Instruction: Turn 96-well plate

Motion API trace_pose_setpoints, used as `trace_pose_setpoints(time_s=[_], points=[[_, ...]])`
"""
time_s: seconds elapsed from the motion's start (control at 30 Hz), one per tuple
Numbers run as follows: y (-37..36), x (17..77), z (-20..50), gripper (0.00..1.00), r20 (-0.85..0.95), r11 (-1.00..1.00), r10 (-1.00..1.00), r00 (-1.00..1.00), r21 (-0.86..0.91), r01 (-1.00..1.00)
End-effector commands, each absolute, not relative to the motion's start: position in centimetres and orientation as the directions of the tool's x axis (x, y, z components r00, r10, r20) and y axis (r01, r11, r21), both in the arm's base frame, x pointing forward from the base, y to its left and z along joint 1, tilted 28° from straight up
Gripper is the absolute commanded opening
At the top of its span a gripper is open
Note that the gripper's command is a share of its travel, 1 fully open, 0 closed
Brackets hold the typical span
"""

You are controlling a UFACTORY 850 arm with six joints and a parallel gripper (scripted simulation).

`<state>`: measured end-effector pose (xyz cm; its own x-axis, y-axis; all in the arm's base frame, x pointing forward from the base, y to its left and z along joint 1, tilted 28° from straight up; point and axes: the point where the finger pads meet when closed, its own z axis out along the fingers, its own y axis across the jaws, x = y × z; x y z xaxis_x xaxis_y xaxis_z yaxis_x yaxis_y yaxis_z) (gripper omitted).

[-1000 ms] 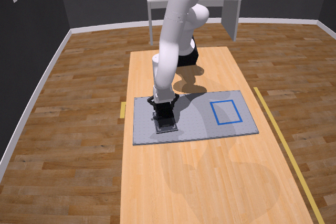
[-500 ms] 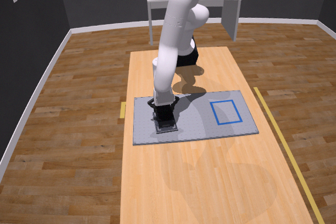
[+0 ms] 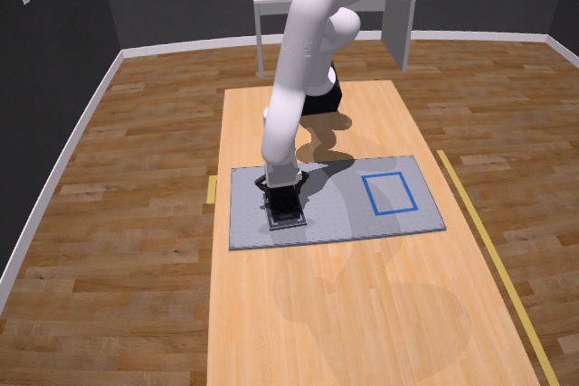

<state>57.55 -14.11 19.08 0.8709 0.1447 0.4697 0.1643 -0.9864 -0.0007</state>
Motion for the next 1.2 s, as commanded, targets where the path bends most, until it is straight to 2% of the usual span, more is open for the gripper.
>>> trace_pose_setpoints(time_s=[0.0, 1.17], points=[[-14.1, 57.9, 18.5, 0.0, 0.473, -0.986, 0.145, 0.869, 0.001, 0.164], [-13.9, 58.9, 16.6, 0.0, 0.473, -0.986, 0.145, 0.869, 0.001, 0.164]])
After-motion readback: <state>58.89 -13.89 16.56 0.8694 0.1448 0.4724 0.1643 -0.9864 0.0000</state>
